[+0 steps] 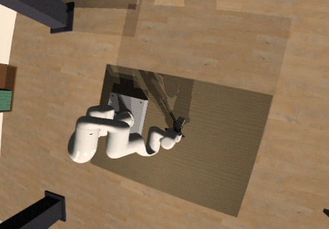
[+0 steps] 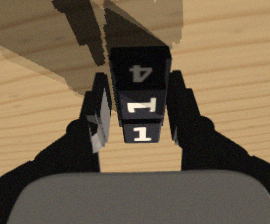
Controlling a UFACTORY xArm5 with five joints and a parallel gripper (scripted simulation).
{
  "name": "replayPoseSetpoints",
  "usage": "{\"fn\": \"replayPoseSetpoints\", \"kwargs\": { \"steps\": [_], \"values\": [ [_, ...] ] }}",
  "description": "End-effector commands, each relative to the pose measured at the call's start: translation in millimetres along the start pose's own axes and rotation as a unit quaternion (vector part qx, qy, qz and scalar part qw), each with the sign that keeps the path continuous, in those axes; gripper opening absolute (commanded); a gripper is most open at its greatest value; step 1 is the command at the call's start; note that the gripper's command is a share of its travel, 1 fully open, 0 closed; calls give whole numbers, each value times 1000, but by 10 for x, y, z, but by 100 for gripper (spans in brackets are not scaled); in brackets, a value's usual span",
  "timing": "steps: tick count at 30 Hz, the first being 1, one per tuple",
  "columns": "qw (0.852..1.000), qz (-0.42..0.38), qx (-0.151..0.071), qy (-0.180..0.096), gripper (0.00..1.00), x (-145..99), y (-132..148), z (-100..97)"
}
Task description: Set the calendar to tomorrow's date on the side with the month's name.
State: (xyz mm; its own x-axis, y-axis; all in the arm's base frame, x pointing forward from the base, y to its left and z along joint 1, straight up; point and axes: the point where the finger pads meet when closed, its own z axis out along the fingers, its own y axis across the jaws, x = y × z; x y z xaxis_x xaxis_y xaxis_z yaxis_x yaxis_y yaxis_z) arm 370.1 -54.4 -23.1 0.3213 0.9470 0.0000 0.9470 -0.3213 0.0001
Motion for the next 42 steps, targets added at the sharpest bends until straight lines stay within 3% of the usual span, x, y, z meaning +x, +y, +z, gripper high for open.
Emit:
{"fn": "replayPoseSetpoints", "kwargs": {
  "steps": [1,4,5,42],
  "values": [
    [1000,0,-2,0,47,2,12,-8],
    [1000,0,-2,0,47,2,12,-8],
    [1000,0,-2,0,27,2,12,-8],
    [1000,0,-2,0,27,2,12,-42]
  ]
}}
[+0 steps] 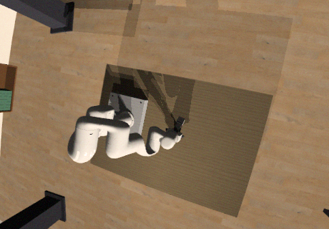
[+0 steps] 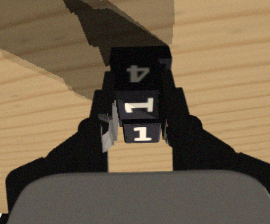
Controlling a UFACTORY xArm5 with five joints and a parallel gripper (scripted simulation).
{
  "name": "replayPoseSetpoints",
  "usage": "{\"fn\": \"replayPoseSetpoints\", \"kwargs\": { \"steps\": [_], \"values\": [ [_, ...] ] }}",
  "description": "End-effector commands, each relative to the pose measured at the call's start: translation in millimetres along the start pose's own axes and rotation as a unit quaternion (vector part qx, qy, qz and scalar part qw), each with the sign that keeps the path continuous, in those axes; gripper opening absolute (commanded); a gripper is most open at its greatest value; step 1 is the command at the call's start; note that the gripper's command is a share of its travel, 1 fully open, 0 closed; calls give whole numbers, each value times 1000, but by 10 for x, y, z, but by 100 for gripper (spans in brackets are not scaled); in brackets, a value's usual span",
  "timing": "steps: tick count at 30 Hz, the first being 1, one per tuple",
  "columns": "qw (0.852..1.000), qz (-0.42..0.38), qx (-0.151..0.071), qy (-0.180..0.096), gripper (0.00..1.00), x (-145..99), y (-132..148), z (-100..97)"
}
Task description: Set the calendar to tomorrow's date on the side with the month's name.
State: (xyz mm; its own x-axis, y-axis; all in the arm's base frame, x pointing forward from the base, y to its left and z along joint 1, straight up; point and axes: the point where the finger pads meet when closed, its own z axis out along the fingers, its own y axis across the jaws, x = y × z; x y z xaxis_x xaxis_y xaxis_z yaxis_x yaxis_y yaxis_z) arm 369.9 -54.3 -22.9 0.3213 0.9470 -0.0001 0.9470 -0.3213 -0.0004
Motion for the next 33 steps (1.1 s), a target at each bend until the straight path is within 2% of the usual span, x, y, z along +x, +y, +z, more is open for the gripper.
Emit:
{"fn": "replayPoseSetpoints", "kwargs": {
  "steps": [1,4,8,10,14,17,21,33],
  "values": [
    [1000,0,-2,0,27,3,14,-68],
    [1000,0,-2,0,27,3,13,-208],
    [1000,0,-2,0,27,3,13,-498],
    [1000,0,-2,0,27,3,13,-498],
    [1000,0,-2,0,27,3,13,-789],
    [1000,0,-2,0,27,3,13,-933],
    [1000,0,-2,0,27,3,12,-997],
    [1000,-3,-2,0,27,3,17,-998]
  ]
}}
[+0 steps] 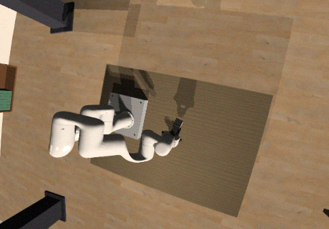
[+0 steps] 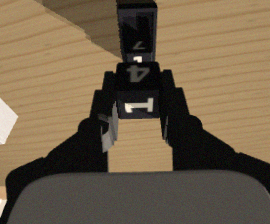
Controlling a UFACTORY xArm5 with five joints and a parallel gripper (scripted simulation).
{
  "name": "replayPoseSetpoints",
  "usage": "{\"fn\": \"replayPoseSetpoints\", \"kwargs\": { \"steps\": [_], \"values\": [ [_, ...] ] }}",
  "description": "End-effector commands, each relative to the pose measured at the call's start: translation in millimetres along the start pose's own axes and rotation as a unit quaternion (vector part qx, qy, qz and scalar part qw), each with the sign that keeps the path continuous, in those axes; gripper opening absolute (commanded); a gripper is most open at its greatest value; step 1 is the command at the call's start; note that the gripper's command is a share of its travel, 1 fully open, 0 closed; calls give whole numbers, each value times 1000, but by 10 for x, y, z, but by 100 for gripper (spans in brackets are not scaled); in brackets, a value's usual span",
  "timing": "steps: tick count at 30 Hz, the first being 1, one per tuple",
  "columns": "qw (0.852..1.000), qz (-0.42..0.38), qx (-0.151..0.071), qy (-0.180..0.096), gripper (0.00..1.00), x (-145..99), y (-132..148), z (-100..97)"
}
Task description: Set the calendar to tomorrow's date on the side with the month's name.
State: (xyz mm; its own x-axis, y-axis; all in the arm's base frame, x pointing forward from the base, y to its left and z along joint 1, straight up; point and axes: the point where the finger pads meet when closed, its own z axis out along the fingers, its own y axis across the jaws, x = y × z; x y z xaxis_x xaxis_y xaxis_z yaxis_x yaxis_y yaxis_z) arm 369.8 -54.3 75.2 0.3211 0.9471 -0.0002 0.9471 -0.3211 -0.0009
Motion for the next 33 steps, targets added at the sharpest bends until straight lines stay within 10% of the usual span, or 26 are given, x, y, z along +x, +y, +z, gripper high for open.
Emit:
{"fn": "replayPoseSetpoints", "kwargs": {
  "steps": [1,11,33],
  "values": [
    [1000,-8,-2,0,27,4,25,-17],
    [993,-120,-2,0,27,15,178,-25],
    [917,-398,-2,0,27,39,565,-17]
  ]
}}
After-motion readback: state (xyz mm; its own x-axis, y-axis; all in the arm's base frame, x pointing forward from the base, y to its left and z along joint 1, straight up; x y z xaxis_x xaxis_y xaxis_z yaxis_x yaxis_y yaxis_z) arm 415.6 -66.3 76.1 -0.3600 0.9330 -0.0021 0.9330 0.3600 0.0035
